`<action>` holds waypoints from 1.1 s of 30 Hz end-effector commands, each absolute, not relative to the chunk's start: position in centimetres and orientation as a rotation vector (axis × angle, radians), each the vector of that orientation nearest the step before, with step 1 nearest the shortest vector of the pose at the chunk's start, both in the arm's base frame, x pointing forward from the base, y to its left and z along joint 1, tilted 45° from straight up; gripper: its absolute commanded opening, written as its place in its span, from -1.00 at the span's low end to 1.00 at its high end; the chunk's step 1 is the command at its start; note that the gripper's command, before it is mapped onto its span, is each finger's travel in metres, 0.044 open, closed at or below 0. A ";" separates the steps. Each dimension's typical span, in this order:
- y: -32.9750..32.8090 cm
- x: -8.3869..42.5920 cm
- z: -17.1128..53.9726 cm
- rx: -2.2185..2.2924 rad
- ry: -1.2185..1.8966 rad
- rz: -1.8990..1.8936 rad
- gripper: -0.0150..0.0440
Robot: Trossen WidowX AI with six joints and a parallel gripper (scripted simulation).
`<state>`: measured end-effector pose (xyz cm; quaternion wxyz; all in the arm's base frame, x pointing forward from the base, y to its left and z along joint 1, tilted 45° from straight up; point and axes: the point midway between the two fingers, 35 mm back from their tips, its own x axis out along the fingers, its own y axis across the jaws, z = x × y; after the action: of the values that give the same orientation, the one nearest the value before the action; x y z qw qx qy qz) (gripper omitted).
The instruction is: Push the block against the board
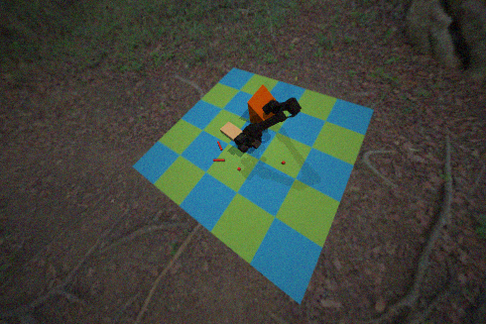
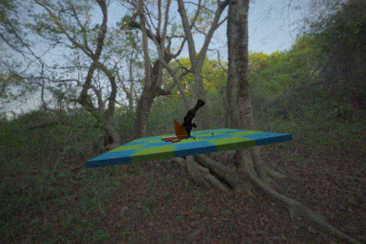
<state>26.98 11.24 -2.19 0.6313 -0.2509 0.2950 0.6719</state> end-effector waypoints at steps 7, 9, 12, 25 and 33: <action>12.3 27.0 -1.4 -0.571 0.686 1.542 -0.49; 12.5 27.1 -1.2 -0.571 0.686 1.542 -0.49; 12.8 27.1 -0.9 -0.571 0.686 1.542 -0.49; 14.3 27.4 0.6 -0.569 0.683 1.543 -0.49; 14.9 27.4 1.1 -0.567 0.682 1.543 -0.49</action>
<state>27.22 14.65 0.70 0.6278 -0.2475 0.3009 0.6739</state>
